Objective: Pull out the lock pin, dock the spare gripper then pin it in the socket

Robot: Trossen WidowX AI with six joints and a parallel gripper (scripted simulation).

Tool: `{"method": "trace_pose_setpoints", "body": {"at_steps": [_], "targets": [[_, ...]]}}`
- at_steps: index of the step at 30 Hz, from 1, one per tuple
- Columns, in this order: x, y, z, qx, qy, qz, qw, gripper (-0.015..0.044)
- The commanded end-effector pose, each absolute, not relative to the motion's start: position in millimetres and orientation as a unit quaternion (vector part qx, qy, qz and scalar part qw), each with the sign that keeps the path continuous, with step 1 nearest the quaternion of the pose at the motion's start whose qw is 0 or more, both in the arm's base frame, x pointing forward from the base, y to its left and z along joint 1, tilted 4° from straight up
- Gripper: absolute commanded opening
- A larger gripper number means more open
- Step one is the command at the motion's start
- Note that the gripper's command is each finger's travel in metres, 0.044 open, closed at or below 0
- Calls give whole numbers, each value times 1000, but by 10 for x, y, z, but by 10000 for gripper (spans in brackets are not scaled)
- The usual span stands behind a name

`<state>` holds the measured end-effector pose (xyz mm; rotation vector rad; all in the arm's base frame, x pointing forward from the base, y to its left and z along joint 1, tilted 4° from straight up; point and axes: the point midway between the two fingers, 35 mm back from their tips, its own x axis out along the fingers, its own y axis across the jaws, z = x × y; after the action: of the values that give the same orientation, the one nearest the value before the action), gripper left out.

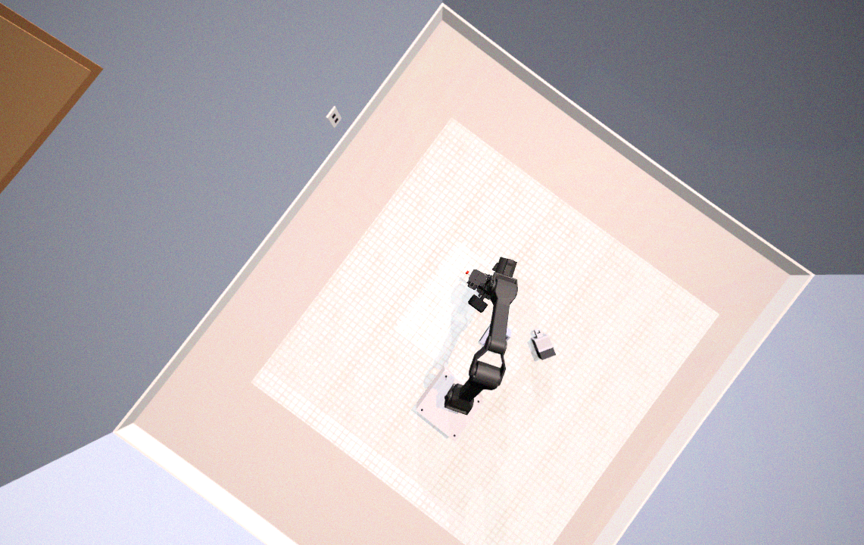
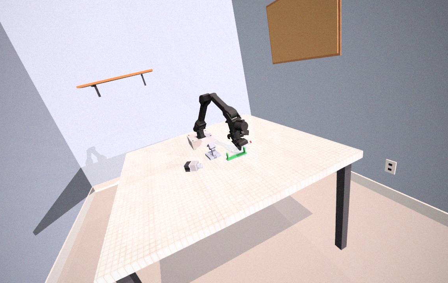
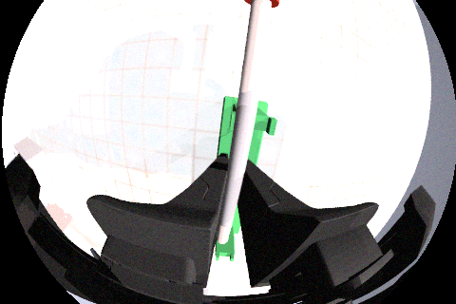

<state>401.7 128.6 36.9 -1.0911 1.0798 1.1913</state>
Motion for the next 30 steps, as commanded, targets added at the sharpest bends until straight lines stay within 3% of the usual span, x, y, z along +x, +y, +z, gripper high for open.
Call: {"method": "trace_pose_setpoints", "body": {"at_steps": [1, 17, 30], "targets": [[4014, 1282, 472, -464, 458, 506, 565, 0], [3976, 1267, 487, -461, 465, 509, 559, 0], [4017, 866, 566, -462, 466, 507, 559, 0]]}}
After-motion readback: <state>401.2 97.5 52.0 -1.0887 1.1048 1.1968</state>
